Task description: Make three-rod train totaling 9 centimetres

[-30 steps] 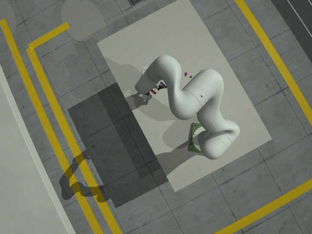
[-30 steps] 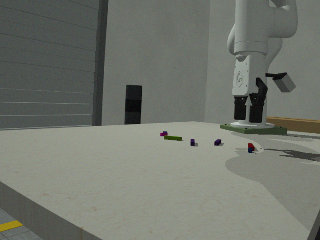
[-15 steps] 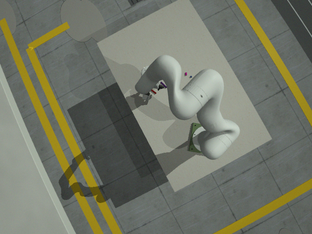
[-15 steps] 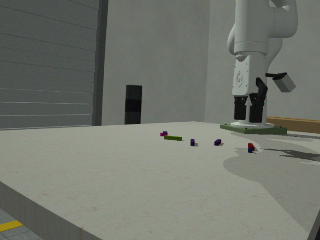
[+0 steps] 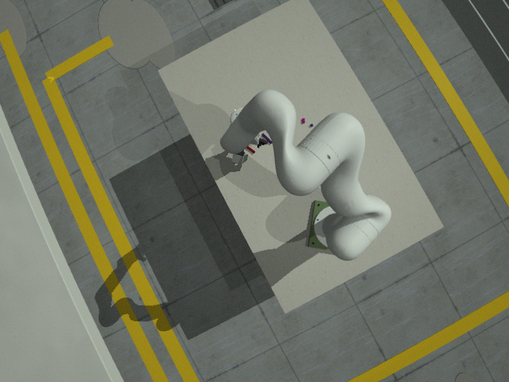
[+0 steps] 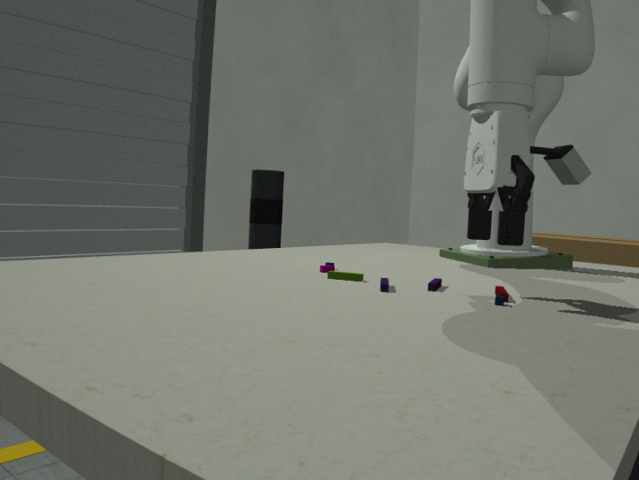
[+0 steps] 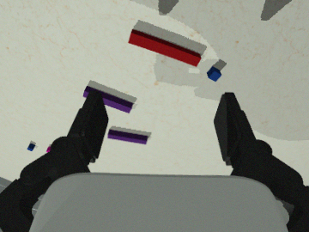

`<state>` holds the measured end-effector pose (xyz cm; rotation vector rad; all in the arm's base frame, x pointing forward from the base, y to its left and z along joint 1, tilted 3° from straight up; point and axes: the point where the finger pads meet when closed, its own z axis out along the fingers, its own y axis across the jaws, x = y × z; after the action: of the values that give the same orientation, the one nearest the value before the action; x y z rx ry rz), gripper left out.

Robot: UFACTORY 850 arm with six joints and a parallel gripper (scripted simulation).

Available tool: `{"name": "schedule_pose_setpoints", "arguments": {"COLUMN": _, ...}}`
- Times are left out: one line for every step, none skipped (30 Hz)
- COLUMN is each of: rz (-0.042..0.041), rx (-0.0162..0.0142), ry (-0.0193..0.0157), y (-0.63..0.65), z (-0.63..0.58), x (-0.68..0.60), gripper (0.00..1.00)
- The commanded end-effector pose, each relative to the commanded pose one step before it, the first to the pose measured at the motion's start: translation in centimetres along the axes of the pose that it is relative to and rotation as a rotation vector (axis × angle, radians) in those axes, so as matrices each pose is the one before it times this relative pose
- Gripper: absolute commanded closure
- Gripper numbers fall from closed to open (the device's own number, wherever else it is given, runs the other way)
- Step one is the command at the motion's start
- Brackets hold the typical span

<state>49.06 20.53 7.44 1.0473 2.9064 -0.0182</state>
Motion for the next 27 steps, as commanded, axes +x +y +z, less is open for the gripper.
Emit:
{"name": "schedule_pose_setpoints", "arguments": {"rz": 0.00006, "rx": -0.0017, "ry": -0.00082, "y": 0.079, "z": -0.073, "x": -0.04, "gripper": 0.0}}
{"name": "schedule_pose_setpoints", "arguments": {"rz": 0.0, "rx": 0.0, "ry": 0.0, "y": 0.0, "z": 0.0, "x": 0.0, "gripper": 0.0}}
{"name": "schedule_pose_setpoints", "arguments": {"rz": 0.0, "rx": 0.0, "ry": 0.0, "y": 0.0, "z": 0.0, "x": 0.0, "gripper": 0.0}}
{"name": "schedule_pose_setpoints", "arguments": {"rz": 0.0, "rx": 0.0, "ry": 0.0, "y": 0.0, "z": 0.0, "x": 0.0, "gripper": 0.0}}
{"name": "schedule_pose_setpoints", "arguments": {"rz": 0.0, "rx": 0.0, "ry": 0.0, "y": 0.0, "z": 0.0, "x": 0.0, "gripper": 0.0}}
{"name": "schedule_pose_setpoints", "arguments": {"rz": 0.0, "rx": 0.0, "ry": 0.0, "y": 0.0, "z": 0.0, "x": 0.0, "gripper": 0.0}}
{"name": "schedule_pose_setpoints", "arguments": {"rz": 0.0, "rx": 0.0, "ry": 0.0, "y": 0.0, "z": 0.0, "x": 0.0, "gripper": 0.0}}
{"name": "schedule_pose_setpoints", "arguments": {"rz": 0.0, "rx": 0.0, "ry": 0.0, "y": 0.0, "z": 0.0, "x": 0.0, "gripper": 0.0}}
{"name": "schedule_pose_setpoints", "arguments": {"rz": 0.0, "rx": 0.0, "ry": 0.0, "y": 0.0, "z": 0.0, "x": 0.0, "gripper": 0.0}}
{"name": "schedule_pose_setpoints", "arguments": {"rz": 0.0, "rx": 0.0, "ry": 0.0, "y": 0.0, "z": 0.0, "x": 0.0, "gripper": 0.0}}
{"name": "schedule_pose_setpoints", "arguments": {"rz": 0.0, "rx": 0.0, "ry": 0.0, "y": 0.0, "z": 0.0, "x": 0.0, "gripper": 0.0}}
{"name": "schedule_pose_setpoints", "arguments": {"rz": 0.0005, "rx": 0.0, "ry": 0.0, "y": -0.001, "z": 0.0, "x": -0.003, "gripper": 0.0}}
{"name": "schedule_pose_setpoints", "arguments": {"rz": 0.00332, "rx": 0.0, "ry": 0.0, "y": -0.004, "z": 0.0, "x": -0.018, "gripper": 0.0}}
{"name": "schedule_pose_setpoints", "arguments": {"rz": 0.00843, "rx": 0.0, "ry": 0.0, "y": -0.011, "z": 0.0, "x": -0.046, "gripper": 0.0}}
{"name": "schedule_pose_setpoints", "arguments": {"rz": 0.0153, "rx": 0.0, "ry": 0.0, "y": -0.019, "z": 0.0, "x": -0.084, "gripper": 0.0}}
{"name": "schedule_pose_setpoints", "arguments": {"rz": 0.02344, "rx": 0.00001, "ry": 0.0, "y": -0.027, "z": 0.0, "x": -0.129, "gripper": 0.0}}
{"name": "schedule_pose_setpoints", "arguments": {"rz": 0.0324, "rx": 0.00001, "ry": -0.00001, "y": -0.034, "z": 0.0, "x": -0.179, "gripper": 0.0}}
{"name": "schedule_pose_setpoints", "arguments": {"rz": 0.04175, "rx": 0.00001, "ry": -0.00001, "y": -0.038, "z": 0.001, "x": -0.231, "gripper": 0.0}}
{"name": "schedule_pose_setpoints", "arguments": {"rz": 0.05112, "rx": 0.00001, "ry": -0.00001, "y": -0.036, "z": 0.001, "x": -0.285, "gripper": 0.0}}
{"name": "schedule_pose_setpoints", "arguments": {"rz": 0.05122, "rx": 0.00001, "ry": -0.00001, "y": -0.023, "z": 0.001, "x": -0.287, "gripper": 0.0}}
{"name": "schedule_pose_setpoints", "arguments": {"rz": 0.0, "rx": 0.0, "ry": 0.0, "y": 0.0, "z": 0.0, "x": 0.0, "gripper": 0.0}}
{"name": "schedule_pose_setpoints", "arguments": {"rz": 0.0, "rx": 0.0, "ry": 0.0, "y": 0.0, "z": 0.0, "x": 0.0, "gripper": 0.0}}
{"name": "schedule_pose_setpoints", "arguments": {"rz": 0.06738, "rx": 0.00001, "ry": -0.00002, "y": -0.013, "z": 0.001, "x": -0.38, "gripper": 0.0}}
{"name": "schedule_pose_setpoints", "arguments": {"rz": 0.04969, "rx": 0.0, "ry": -0.00001, "y": 0.007, "z": 0.001, "x": -0.28, "gripper": 0.0}}
{"name": "schedule_pose_setpoints", "arguments": {"rz": 0.02119, "rx": 0.0, "ry": 0.0, "y": 0.009, "z": 0.0, "x": -0.119, "gripper": 0.0}}
{"name": "schedule_pose_setpoints", "arguments": {"rz": 0.02811, "rx": 0.0, "ry": -0.00001, "y": 0.014, "z": 0.0, "x": -0.158, "gripper": 0.0}}
{"name": "schedule_pose_setpoints", "arguments": {"rz": 0.03446, "rx": 0.0, "ry": -0.00001, "y": 0.022, "z": 0.0, "x": -0.194, "gripper": 0.0}}
